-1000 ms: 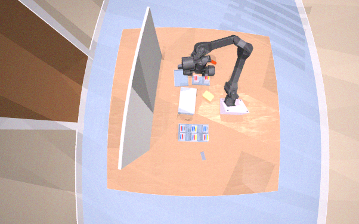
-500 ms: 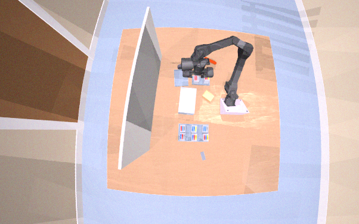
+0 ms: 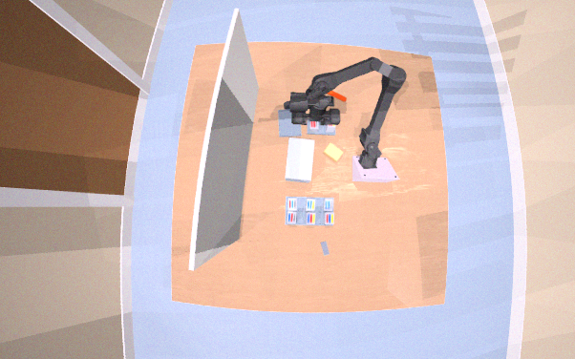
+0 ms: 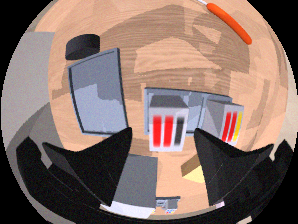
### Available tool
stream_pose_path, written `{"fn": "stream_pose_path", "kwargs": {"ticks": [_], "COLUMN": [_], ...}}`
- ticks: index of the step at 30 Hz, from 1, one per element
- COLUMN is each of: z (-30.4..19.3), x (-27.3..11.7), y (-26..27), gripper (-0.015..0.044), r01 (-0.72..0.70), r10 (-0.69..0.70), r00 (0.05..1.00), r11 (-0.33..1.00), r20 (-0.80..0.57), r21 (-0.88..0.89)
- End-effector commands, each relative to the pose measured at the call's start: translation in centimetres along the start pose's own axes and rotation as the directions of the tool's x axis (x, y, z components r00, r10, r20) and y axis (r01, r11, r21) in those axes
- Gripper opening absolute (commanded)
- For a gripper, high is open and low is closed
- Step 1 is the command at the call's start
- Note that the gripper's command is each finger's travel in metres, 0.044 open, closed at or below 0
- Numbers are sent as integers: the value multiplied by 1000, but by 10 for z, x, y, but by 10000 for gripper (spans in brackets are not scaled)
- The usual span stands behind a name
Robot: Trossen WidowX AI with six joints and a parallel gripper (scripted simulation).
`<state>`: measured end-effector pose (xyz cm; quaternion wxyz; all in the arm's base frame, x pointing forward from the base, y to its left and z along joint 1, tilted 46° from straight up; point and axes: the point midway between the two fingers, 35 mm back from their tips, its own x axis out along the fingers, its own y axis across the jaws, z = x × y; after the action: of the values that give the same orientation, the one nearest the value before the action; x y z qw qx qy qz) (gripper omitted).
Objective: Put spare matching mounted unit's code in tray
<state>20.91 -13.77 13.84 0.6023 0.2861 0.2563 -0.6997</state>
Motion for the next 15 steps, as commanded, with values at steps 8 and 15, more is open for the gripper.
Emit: {"fn": "stream_pose_path", "kwargs": {"ticks": [8,15], "z": [2,3], "x": [17,28], "y": [-2,-4], "gripper": [300,300], "r01": [1,1], "r10": [-1,-1], "r00": [1000,1000], "r11": [1000,1000], "r20": [8,12], "r21": [0,0]}}
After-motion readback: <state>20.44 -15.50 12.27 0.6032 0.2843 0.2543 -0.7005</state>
